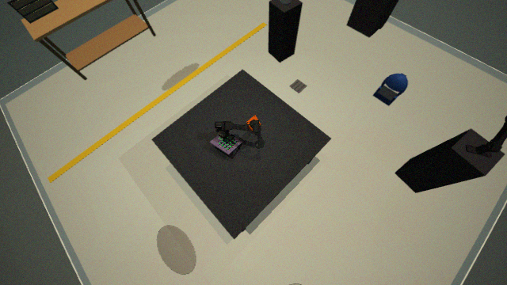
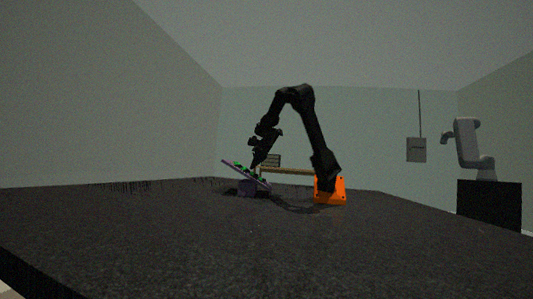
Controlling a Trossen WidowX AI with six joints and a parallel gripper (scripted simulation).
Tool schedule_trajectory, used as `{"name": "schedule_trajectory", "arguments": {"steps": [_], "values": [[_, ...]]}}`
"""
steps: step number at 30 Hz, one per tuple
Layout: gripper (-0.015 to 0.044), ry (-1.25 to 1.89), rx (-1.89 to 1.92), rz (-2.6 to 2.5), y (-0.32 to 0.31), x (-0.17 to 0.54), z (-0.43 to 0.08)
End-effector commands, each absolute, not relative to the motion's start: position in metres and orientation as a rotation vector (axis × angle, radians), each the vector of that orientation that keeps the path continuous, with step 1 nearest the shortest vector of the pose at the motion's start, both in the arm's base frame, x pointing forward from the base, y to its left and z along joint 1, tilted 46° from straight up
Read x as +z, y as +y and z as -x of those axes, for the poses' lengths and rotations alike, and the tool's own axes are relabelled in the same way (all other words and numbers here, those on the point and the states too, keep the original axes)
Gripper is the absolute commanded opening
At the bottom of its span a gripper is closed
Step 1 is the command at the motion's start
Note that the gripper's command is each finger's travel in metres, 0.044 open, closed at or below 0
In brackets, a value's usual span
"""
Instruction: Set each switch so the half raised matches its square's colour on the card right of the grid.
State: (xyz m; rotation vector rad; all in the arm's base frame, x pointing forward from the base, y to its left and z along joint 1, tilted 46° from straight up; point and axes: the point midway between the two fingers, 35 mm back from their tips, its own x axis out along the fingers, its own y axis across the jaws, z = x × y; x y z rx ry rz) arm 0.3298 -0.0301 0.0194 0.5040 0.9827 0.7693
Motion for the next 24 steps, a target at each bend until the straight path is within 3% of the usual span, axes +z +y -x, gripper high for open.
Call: {"name": "schedule_trajectory", "arguments": {"steps": [1, 10, 16, 24], "values": [[0.0000, 0.990, 0.760, -0.492, -0.062, 0.038, -0.321], [0.0000, 0.995, 0.767, -0.494, -0.074, 0.051, -0.313], [0.0000, 0.997, 0.767, -0.496, -0.054, 0.062, -0.284], [0.0000, 1.018, 0.776, -0.488, -0.029, 0.044, -0.296]]}}
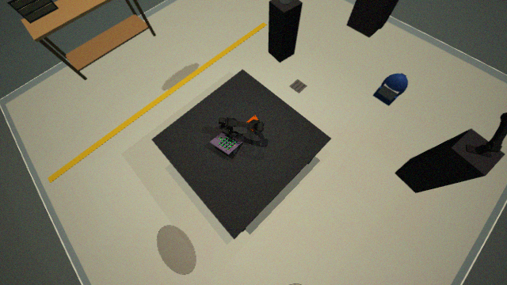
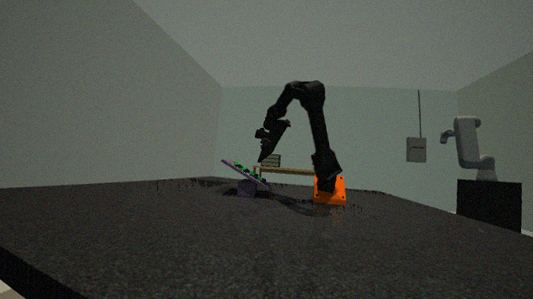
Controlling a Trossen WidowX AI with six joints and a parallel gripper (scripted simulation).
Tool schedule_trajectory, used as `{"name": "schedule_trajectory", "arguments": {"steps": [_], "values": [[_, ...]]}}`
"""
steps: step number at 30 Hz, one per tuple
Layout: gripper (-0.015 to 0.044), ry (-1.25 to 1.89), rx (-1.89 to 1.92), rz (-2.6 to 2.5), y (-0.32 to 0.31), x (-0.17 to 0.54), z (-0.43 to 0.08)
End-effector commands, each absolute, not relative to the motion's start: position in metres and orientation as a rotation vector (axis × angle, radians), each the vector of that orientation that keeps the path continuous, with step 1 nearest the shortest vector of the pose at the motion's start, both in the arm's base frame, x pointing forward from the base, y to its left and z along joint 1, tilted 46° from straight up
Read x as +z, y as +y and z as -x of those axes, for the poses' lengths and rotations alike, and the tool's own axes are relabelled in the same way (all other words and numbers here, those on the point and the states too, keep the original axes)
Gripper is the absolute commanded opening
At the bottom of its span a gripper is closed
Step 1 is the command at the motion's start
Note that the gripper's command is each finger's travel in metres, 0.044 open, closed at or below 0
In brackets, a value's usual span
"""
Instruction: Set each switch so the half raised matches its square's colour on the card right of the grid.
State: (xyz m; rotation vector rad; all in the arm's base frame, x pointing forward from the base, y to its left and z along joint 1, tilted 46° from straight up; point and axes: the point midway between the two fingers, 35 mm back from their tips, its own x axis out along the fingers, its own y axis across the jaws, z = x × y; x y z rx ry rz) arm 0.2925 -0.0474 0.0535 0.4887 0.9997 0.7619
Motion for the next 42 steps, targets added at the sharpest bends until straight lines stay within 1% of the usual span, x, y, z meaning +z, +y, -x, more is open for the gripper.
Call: {"name": "schedule_trajectory", "arguments": {"steps": [1, 22, 42], "values": [[0.0000, 1.019, 0.777, -0.487, -0.027, 0.043, -0.296], [0.0000, 1.018, 0.777, -0.488, -0.009, 0.030, -0.304], [0.0000, 1.018, 0.777, -0.488, -0.008, 0.030, -0.304]]}}
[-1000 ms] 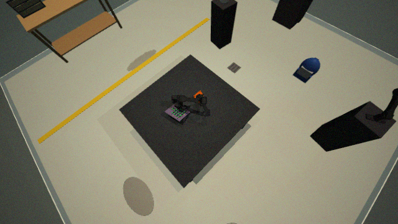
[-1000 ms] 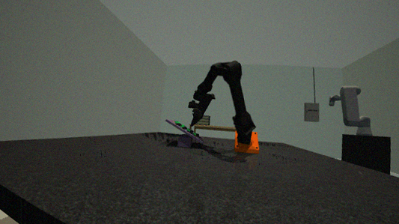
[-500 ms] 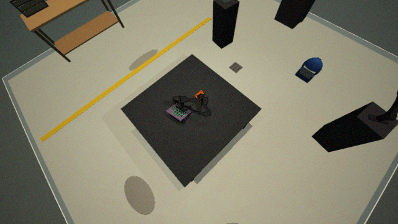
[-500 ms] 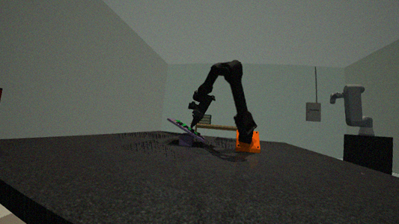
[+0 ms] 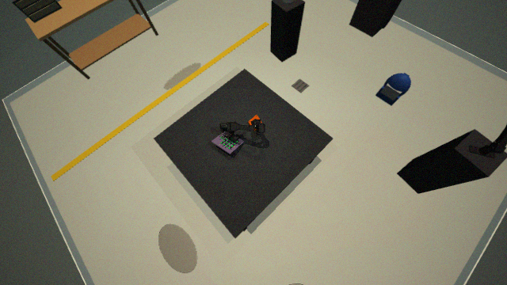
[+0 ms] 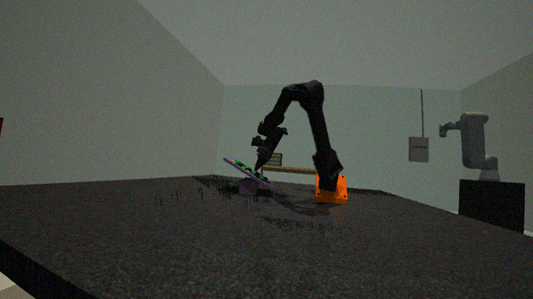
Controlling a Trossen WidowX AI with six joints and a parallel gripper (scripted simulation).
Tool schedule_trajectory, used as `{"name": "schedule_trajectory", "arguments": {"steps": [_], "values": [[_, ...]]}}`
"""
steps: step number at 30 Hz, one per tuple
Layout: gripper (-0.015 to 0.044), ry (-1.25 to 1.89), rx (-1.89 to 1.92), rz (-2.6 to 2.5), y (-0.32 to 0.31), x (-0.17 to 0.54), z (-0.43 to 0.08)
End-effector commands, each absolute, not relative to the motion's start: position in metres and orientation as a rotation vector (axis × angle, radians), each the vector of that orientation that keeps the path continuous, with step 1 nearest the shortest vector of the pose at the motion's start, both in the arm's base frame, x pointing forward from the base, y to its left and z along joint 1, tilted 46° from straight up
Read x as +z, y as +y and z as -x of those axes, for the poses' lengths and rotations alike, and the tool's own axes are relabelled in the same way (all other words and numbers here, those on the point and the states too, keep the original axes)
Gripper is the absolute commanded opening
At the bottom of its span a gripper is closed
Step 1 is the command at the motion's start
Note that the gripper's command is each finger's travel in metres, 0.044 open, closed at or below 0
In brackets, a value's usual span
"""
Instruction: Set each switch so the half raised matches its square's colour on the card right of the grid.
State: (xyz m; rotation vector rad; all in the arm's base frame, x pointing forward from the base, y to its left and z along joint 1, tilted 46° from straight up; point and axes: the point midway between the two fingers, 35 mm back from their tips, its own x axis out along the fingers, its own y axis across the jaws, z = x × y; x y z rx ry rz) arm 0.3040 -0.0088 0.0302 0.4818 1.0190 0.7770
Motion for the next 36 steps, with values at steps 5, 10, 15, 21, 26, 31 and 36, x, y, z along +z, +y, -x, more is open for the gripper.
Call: {"name": "schedule_trajectory", "arguments": {"steps": [5, 10, 15, 21, 26, 31, 36], "values": [[0.0000, 1.018, 0.777, -0.488, -0.0081, 0.0300, -0.3043], [0.0000, 1.018, 0.777, -0.488, -0.0075, 0.0297, -0.3045], [0.0000, 1.018, 0.777, -0.488, -0.0070, 0.0293, -0.3047], [0.0000, 1.018, 0.778, -0.488, -0.0064, 0.0289, -0.3050], [0.0000, 1.018, 0.778, -0.488, -0.0059, 0.0285, -0.3052], [0.0000, 1.018, 0.778, -0.488, -0.0054, 0.0281, -0.3054], [0.0000, 1.018, 0.778, -0.488, -0.0048, 0.0278, -0.3056]]}}
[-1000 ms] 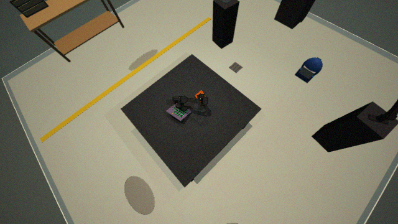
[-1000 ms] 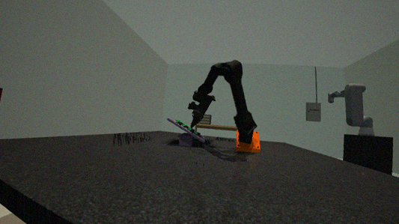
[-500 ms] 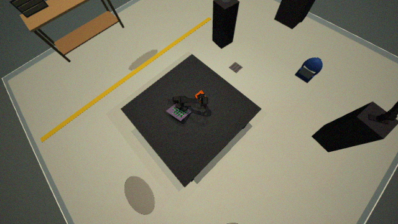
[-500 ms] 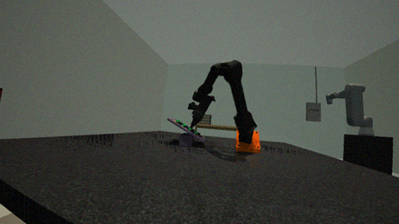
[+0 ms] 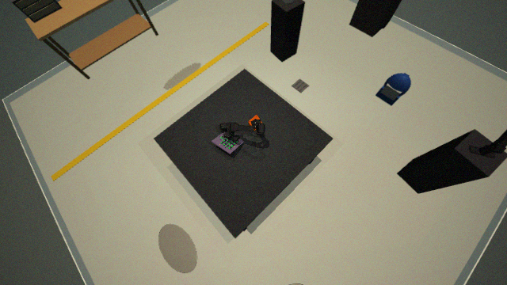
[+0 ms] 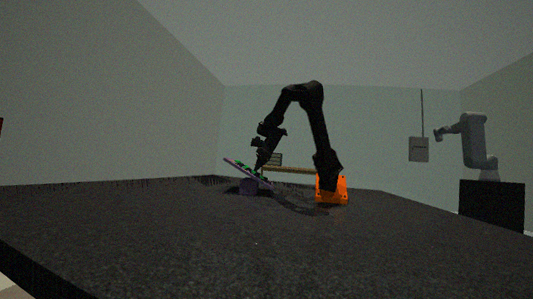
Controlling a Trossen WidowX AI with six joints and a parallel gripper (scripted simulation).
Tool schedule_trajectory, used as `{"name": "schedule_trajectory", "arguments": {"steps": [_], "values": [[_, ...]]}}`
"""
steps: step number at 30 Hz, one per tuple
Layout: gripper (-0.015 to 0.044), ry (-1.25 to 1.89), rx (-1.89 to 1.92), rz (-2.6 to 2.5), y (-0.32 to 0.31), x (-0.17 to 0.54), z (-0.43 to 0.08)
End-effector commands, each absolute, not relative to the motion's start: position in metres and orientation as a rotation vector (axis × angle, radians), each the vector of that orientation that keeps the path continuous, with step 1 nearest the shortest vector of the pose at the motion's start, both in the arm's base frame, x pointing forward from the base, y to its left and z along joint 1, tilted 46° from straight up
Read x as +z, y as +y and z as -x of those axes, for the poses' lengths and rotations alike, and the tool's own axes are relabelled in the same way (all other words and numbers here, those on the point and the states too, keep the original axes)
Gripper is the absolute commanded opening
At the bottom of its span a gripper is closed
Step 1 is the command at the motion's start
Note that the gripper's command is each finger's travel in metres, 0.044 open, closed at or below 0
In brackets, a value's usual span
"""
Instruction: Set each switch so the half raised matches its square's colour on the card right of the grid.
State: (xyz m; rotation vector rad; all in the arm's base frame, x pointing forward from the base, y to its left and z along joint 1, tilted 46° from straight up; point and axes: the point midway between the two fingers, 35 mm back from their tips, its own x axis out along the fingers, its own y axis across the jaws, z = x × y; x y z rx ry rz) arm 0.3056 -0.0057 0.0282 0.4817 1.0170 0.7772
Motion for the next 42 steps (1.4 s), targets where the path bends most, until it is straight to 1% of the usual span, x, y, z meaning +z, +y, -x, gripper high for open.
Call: {"name": "schedule_trajectory", "arguments": {"steps": [1, 11, 13, 17, 23, 25, 32, 38, 42], "values": [[0.0000, 1.018, 0.778, -0.488, -0.005, 0.028, -0.306], [0.0000, 1.017, 0.778, -0.488, -0.004, 0.027, -0.306], [0.0000, 1.016, 0.774, -0.483, -0.013, 0.032, -0.303], [0.0000, 0.998, 0.767, -0.495, -0.052, 0.060, -0.285], [0.0000, 0.997, 0.767, -0.496, -0.054, 0.062, -0.284], [0.0000, 0.997, 0.767, -0.496, -0.050, 0.065, -0.279], [0.0000, 1.000, 0.768, -0.500, -0.013, 0.086, -0.228], [0.0000, 1.001, 0.769, -0.500, -0.010, 0.086, -0.228], [0.0000, 1.021, 0.777, -0.492, 0.014, 0.069, -0.238]]}}
